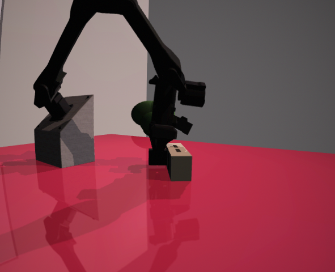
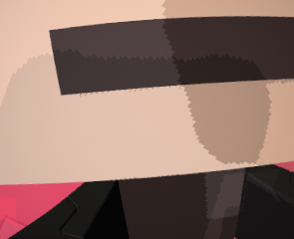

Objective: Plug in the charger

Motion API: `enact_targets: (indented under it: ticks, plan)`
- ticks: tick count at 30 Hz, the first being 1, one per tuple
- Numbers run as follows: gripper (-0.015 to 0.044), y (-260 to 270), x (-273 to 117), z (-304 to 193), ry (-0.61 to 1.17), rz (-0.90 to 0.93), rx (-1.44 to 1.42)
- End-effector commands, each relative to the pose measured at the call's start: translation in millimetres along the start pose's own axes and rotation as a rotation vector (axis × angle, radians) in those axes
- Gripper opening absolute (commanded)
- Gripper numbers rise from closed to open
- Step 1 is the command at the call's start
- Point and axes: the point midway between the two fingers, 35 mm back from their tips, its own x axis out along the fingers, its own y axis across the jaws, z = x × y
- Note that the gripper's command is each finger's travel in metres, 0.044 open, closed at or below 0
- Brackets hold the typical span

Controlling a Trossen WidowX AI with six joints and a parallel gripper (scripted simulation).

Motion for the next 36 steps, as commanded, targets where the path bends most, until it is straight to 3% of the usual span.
enact_targets:
  ticks: [1,36]
  plan:
    - [0.0,-0.2,-1.4,9.3,-0.035,0.007,0.021]
    - [0.0,-0.6,-4.0,7.8,-0.035,0.007,0.021]
